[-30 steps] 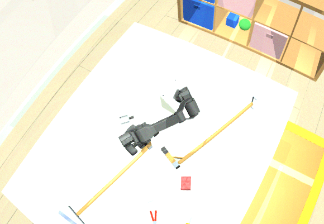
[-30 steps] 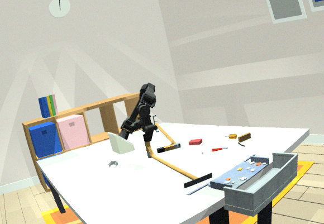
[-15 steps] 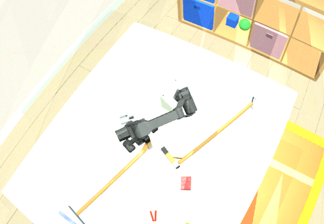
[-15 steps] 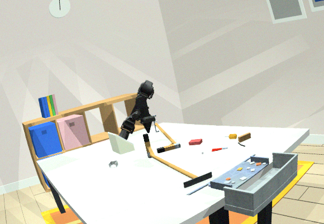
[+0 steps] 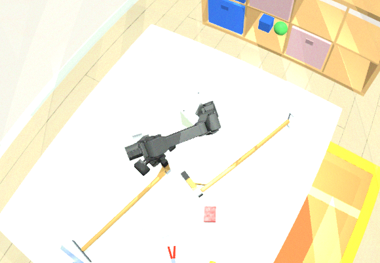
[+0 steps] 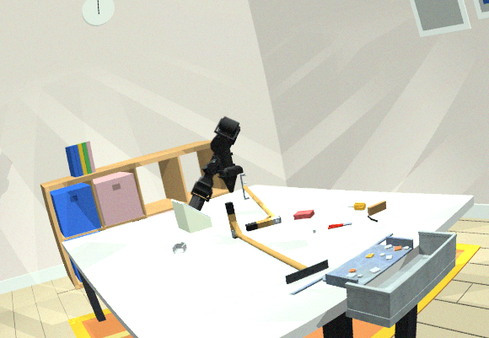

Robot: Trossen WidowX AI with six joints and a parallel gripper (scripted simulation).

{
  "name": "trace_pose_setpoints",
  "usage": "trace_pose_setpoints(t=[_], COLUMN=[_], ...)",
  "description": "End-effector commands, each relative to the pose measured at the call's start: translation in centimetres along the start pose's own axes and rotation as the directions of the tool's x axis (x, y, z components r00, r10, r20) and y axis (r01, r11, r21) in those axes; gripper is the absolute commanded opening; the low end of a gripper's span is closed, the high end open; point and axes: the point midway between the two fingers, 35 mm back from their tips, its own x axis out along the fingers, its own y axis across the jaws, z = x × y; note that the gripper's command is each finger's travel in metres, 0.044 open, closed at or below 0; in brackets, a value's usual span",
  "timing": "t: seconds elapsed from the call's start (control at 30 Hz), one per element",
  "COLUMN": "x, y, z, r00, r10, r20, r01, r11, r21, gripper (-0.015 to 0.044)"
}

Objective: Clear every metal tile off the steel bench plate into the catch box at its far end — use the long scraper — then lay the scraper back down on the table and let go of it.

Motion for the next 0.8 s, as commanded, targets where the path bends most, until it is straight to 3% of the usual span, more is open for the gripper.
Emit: trace_pose_setpoints(t=[0.0, 0.37, 0.77], x=[0.5, 3.3, 6.7], y=[1.3, 5.3, 9.3], z=[0.5, 2.1, 3.6], r00=[1.0, 0.998, 0.995], r10=[0.015, 0.056, 0.099], r20=[0.009, 0.017, 0.017], r01=[-0.014, -0.043, -0.054], r11=[0.995, 0.899, 0.672], r21=[-0.101, -0.435, -0.738], gripper=[0.0, 0.0, 0.0])
